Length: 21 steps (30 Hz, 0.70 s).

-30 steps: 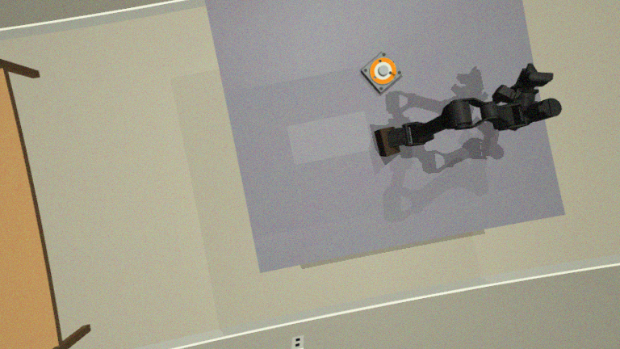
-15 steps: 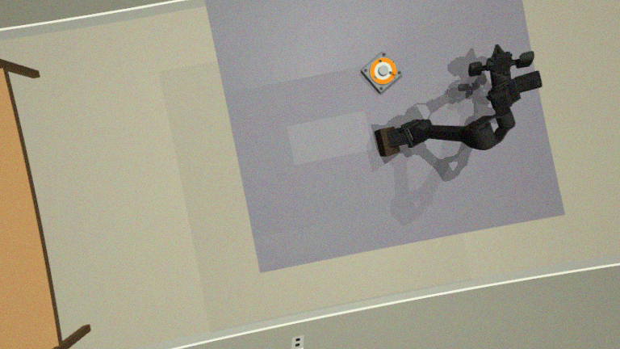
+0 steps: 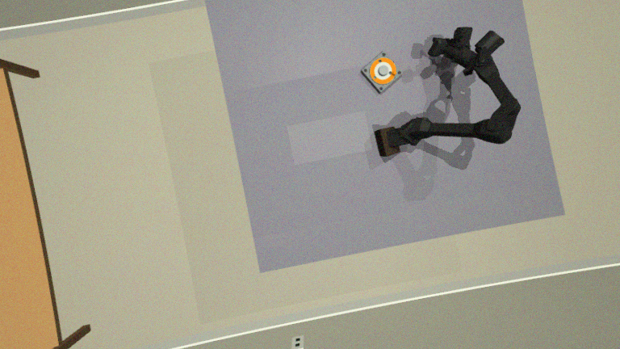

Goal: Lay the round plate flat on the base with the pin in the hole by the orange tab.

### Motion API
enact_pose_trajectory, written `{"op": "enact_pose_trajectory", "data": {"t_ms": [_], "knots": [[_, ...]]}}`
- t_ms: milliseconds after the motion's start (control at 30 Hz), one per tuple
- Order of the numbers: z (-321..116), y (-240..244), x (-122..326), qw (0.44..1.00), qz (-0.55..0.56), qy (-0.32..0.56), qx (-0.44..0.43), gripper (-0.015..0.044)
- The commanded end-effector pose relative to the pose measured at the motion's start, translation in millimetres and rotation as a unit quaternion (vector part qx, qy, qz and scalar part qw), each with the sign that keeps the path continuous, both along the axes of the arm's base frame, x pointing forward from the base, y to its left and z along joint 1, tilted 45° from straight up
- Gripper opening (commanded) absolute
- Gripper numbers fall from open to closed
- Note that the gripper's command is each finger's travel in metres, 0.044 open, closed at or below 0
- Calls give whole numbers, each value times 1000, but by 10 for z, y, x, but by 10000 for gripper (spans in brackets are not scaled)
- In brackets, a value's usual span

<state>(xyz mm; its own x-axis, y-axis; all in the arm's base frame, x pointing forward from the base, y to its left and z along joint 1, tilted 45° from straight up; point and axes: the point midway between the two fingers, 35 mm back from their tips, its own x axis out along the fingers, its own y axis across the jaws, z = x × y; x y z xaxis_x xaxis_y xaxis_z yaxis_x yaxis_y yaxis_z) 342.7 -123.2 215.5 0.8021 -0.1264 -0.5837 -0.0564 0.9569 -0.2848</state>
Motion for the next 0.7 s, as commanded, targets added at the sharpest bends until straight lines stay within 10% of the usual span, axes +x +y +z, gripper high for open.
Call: {"op": "enact_pose_trajectory", "data": {"t_ms": [0,267,667], "knots": [[-252,231,10,997,-27,62,41,0],[-916,920,-238,961,-104,248,61,0],[-1172,1500,-942,887,-215,360,-193,0]]}}
